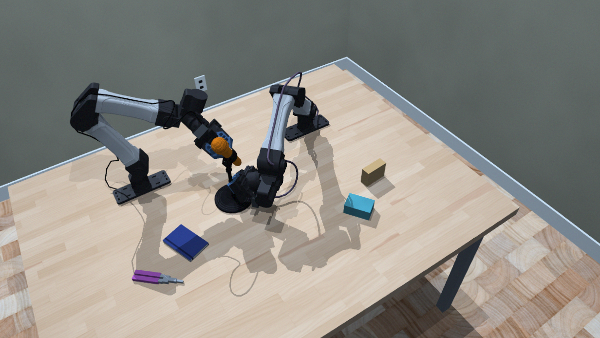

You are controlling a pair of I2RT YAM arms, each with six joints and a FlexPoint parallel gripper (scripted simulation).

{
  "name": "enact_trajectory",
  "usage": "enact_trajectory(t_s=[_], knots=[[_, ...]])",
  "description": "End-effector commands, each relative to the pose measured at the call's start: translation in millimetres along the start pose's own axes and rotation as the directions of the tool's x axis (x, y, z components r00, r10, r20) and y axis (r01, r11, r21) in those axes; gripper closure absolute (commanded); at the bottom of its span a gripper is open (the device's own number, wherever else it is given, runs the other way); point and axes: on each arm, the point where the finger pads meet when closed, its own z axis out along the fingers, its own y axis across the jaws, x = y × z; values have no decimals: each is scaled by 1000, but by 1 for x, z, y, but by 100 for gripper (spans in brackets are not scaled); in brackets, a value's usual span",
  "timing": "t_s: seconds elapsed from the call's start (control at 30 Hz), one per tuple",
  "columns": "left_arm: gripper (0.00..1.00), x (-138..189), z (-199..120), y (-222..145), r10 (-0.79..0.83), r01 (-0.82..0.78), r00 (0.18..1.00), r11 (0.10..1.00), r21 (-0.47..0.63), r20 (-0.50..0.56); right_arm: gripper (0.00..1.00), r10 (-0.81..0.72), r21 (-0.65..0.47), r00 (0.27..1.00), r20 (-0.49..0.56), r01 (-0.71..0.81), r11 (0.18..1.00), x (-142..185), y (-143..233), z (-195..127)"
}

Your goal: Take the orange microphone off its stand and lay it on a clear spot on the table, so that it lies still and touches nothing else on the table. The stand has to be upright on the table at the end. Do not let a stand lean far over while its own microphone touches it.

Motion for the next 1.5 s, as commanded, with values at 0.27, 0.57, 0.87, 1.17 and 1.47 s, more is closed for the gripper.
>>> enact_trajectory(t_s=[0.27,0.57,0.87,1.17,1.47], knots=[[100,8,-9,-5,34,-34,999,999,26,1,100,26,-15,1000,11,-26,1000,-12,8,-1],[100,-35,4,6,-40,41,996,999,-16,81,100,27,-15,1000,11,-26,1000,-12,8,-1],[100,-64,9,14,-75,84,982,995,-44,175,100,27,-15,1000,11,-26,1000,-12,8,-1],[100,-87,12,23,-101,122,962,990,-68,252,100,27,-15,1000,11,-26,1000,-12,8,-1],[100,-92,12,29,-127,153,957,985,-80,259,100,32,-60,999,27,-31,998,-23,2,-1]])
